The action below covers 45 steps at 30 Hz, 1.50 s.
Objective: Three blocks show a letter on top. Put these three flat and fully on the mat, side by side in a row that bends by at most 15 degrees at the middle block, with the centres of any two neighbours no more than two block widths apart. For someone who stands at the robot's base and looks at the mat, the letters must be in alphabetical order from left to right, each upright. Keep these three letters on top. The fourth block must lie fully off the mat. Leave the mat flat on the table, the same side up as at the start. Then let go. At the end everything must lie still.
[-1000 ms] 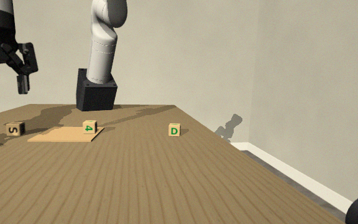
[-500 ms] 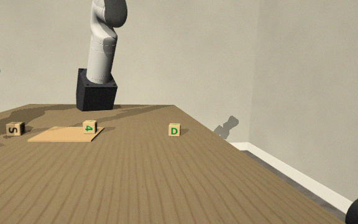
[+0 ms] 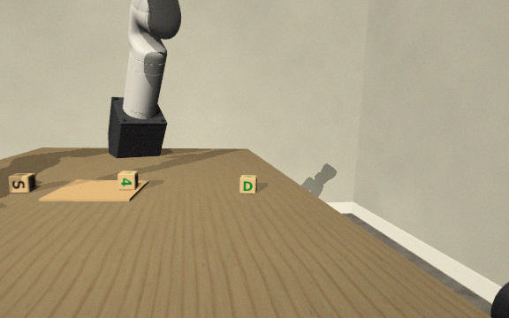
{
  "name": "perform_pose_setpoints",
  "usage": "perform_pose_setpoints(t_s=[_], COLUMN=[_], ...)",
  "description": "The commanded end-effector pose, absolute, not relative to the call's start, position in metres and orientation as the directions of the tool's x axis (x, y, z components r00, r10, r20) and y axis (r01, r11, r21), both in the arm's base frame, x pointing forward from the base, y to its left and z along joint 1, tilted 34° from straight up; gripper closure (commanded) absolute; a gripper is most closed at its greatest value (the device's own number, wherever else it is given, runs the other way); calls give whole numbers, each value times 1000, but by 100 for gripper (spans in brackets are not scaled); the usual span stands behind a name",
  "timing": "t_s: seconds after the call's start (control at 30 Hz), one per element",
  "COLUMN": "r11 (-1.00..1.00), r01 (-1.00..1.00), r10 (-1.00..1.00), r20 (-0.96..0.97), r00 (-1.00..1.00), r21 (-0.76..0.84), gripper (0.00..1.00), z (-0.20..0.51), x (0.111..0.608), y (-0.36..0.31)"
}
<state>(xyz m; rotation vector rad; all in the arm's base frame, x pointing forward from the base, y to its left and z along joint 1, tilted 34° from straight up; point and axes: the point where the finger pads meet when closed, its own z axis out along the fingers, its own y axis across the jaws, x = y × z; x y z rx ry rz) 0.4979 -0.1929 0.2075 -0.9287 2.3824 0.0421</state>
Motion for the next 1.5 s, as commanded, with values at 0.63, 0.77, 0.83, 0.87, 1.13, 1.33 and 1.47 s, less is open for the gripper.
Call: perform_pose_setpoints(t_s=[0.63, 0.77, 0.83, 0.87, 1.13, 1.33, 1.47], r11=[758, 758, 758, 758, 758, 758, 759], r01=[-629, -629, -629, -629, -629, -628, -628], r10=[-611, -611, -611, -611, -611, -611, -611], r20=[-525, -525, -525, -525, -525, -526, -526], r00=[-592, -592, -592, -592, -592, -592, -592], r21=[-174, -174, -174, -174, -174, -173, -173], gripper=[33, 33, 33, 33, 33, 33, 33], z=[208, 208, 208, 208, 207, 205, 203], x=[498, 498, 498, 498, 499, 500, 502], y=[-194, -194, -194, -194, -193, -193, -192])
